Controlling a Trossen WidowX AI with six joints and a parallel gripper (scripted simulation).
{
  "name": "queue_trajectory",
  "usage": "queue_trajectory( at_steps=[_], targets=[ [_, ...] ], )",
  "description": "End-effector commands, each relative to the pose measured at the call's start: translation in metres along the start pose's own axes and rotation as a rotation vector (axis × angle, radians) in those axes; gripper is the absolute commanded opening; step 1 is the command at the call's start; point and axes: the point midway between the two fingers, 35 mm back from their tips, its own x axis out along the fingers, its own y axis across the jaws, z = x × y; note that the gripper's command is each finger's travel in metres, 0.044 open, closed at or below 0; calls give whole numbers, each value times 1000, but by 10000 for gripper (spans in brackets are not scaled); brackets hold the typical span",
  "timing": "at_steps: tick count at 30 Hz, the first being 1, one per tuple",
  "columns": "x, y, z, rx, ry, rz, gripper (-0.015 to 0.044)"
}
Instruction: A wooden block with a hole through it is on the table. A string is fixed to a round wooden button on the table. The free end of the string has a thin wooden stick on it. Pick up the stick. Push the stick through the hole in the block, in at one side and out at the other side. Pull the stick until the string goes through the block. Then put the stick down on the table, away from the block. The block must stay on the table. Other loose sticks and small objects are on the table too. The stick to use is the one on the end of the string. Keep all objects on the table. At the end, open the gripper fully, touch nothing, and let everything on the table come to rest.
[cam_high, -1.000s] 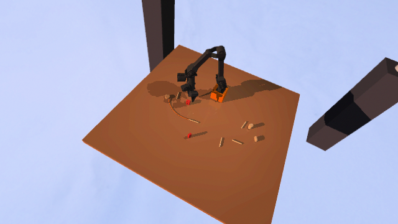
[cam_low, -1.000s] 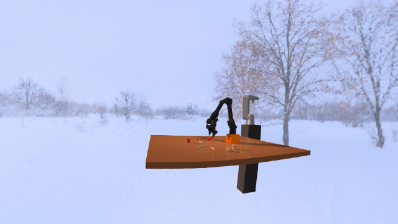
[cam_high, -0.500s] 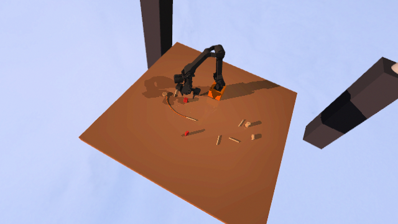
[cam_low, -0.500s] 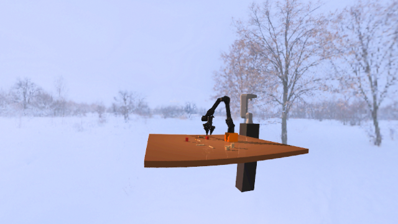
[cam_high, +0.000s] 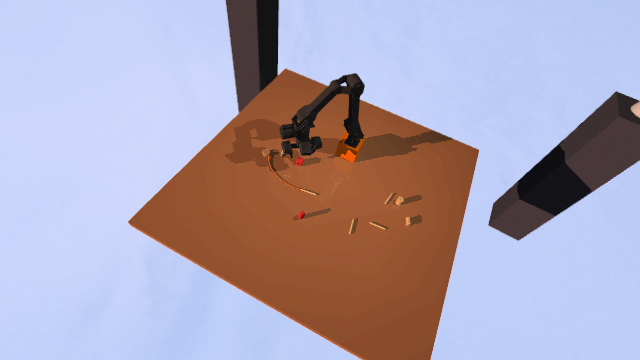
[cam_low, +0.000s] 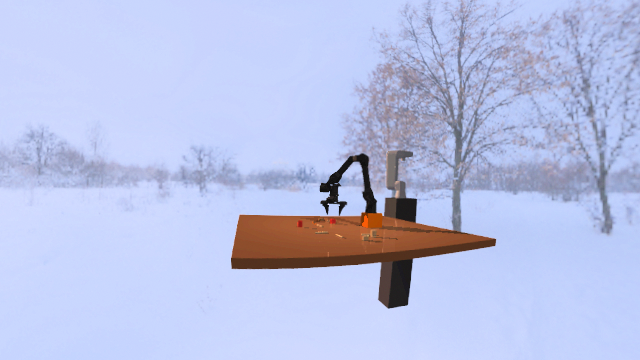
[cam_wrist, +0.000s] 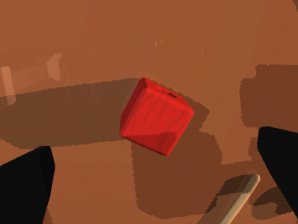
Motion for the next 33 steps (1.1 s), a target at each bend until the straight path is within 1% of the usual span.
queue_trajectory(
  at_steps=[1,10,18,30,33],
  targets=[
    [-2,-3,0,-42,14,-7,440],
    [-1,-2,0,-33,8,-5,440],
    [-1,-2,0,-33,8,-5,235],
    [-1,-2,0,-34,8,-5,235],
    [-1,-2,0,-34,8,-5,156]
  ],
)
